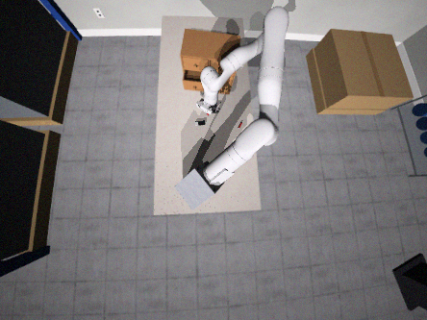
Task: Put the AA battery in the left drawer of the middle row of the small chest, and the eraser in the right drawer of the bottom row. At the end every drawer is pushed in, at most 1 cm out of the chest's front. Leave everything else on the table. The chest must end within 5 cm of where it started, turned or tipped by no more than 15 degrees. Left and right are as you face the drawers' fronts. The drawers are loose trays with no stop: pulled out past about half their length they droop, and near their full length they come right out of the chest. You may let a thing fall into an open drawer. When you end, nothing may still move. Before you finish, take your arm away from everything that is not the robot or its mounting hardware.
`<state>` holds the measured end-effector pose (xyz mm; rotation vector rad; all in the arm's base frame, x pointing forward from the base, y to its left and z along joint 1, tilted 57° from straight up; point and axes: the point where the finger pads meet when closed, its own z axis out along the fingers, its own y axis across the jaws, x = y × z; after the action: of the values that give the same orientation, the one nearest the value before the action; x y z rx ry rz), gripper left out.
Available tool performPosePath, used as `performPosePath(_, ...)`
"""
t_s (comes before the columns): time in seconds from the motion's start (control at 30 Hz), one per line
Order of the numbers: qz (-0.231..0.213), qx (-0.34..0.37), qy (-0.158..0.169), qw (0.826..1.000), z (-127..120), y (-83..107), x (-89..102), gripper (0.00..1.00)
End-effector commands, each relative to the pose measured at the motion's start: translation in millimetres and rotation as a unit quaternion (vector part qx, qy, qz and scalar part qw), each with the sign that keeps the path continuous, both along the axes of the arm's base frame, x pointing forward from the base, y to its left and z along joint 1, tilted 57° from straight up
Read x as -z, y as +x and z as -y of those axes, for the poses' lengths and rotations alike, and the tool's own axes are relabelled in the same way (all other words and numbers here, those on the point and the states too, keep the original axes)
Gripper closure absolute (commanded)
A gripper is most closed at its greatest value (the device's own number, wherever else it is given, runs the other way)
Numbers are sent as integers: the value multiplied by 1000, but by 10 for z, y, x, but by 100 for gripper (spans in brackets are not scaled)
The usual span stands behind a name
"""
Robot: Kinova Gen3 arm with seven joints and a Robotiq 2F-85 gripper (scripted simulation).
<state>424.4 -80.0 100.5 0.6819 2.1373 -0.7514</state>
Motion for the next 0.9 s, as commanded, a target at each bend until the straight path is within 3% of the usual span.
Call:
performPosePath(0.0, -8, -6, -3, 1000, -80, 37, 68, 91)
performPosePath(0.43, -120, -93, -78, 985, -474, 285, 306, 91)
performPosePath(0.87, -149, -116, -98, 977, -582, 342, 372, 91)
